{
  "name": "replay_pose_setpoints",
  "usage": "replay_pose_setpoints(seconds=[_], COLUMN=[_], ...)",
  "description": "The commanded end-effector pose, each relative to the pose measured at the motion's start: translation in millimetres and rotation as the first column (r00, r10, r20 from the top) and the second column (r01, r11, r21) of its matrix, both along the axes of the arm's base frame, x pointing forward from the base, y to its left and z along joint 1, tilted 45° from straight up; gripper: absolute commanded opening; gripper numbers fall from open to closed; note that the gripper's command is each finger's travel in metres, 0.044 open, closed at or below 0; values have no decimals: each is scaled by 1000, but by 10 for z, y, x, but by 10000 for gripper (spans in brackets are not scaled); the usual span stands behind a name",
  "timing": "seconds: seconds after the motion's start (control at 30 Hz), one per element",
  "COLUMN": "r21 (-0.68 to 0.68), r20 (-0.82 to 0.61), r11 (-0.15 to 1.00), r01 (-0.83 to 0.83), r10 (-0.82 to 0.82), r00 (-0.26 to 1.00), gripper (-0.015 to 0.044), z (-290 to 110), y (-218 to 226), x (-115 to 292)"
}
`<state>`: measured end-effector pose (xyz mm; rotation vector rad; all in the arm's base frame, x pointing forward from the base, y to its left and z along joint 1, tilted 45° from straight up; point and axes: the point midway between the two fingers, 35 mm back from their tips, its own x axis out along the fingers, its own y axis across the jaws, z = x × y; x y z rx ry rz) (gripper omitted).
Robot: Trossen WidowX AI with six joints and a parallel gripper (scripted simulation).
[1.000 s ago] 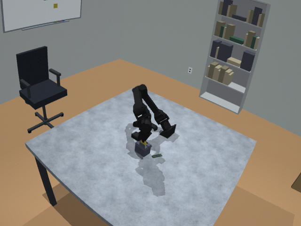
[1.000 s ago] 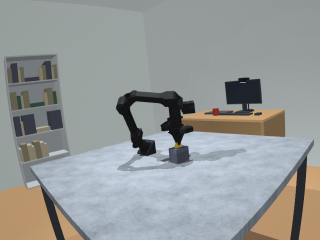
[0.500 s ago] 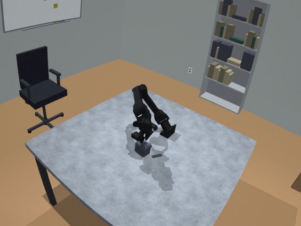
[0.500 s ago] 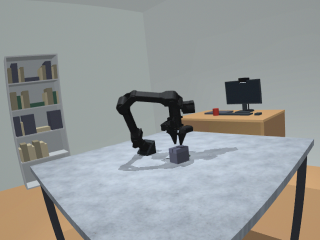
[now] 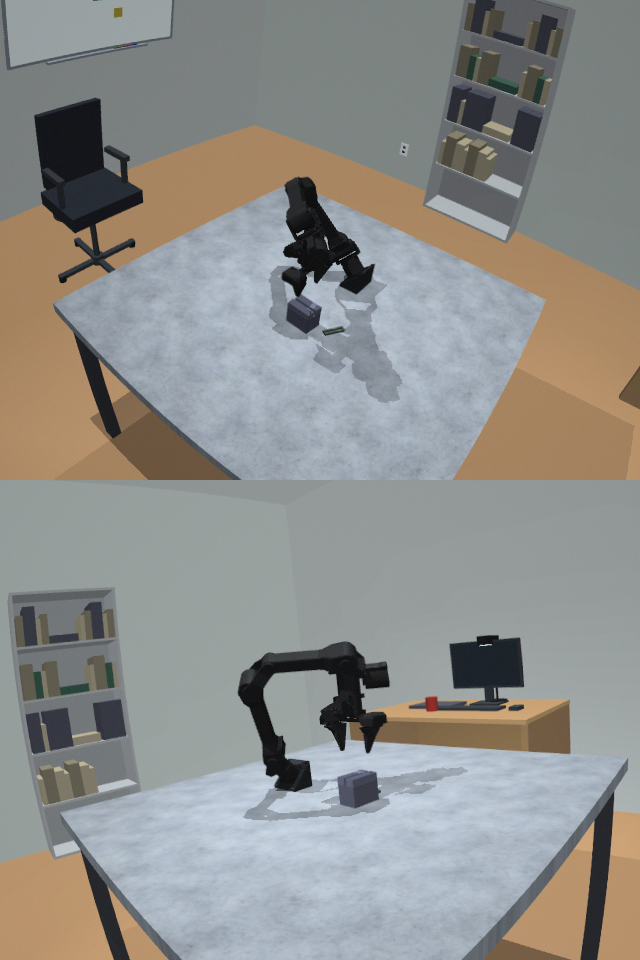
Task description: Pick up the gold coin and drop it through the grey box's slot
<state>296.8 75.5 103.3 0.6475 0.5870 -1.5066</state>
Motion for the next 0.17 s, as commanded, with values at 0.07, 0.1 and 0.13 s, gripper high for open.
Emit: replay_pose_setpoints(seconds=[0.07,0.1,0.13], r21=[-4,-4,-4], r20=[-23,-23,-23], r11=[1000,1000,1000], r01=[-9,-9,-9], r10=[8,8,8], r00=[1000,1000,1000], gripper=[440,440,440], z=[32,32,32], y=[37,37,37], x=[-9,-9,-9])
